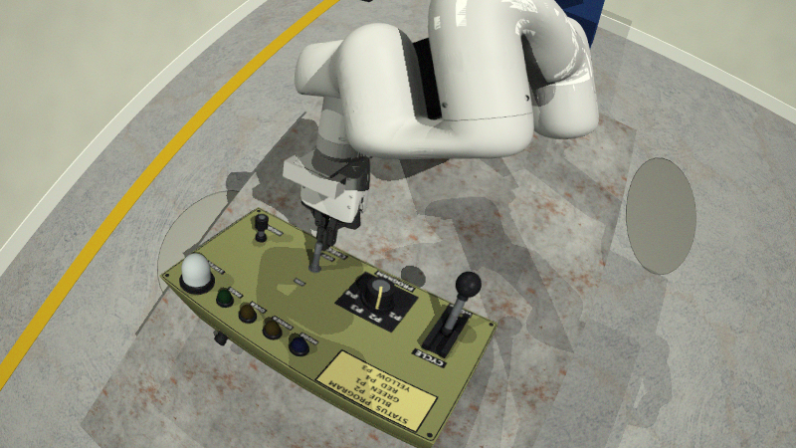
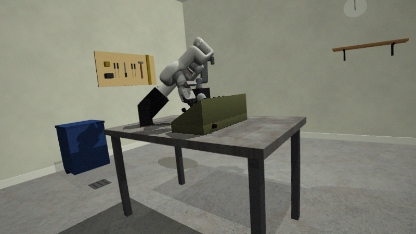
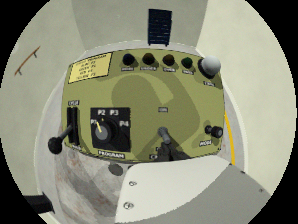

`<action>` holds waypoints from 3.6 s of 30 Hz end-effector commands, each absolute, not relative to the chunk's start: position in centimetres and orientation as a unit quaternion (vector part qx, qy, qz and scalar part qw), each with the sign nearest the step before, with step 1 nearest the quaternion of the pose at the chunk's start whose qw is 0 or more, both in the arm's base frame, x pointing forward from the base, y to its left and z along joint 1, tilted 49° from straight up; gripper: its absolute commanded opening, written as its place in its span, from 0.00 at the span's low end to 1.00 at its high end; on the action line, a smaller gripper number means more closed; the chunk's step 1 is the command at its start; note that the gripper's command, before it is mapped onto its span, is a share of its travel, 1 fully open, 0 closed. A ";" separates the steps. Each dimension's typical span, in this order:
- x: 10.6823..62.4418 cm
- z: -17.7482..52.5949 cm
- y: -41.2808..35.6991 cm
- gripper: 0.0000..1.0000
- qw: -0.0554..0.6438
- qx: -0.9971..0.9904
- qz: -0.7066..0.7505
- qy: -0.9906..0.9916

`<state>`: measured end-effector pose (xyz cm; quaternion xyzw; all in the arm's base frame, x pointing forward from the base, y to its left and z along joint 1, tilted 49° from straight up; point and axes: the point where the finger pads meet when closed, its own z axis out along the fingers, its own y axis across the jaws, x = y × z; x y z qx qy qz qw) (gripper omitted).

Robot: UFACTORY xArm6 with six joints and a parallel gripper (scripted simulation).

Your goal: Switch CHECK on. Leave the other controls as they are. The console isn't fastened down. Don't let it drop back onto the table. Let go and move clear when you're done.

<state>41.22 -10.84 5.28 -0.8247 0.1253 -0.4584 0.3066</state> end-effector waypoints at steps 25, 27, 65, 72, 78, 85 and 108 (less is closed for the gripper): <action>41.9 6.1 -11.5 0.00 0.306 -0.825 -0.459 0.126; 41.9 6.1 -11.5 0.00 0.306 -0.825 -0.459 0.126; 40.7 5.4 -11.0 0.00 0.306 -0.825 -0.459 0.126; 37.8 6.8 -12.4 0.00 0.306 -0.825 -0.459 0.126; 34.3 8.4 -14.0 0.00 0.306 -0.825 -0.459 0.126; 32.2 9.4 -15.0 0.00 0.306 -0.825 -0.459 0.126; 31.4 9.8 -15.4 1.00 0.306 -0.825 -0.459 0.126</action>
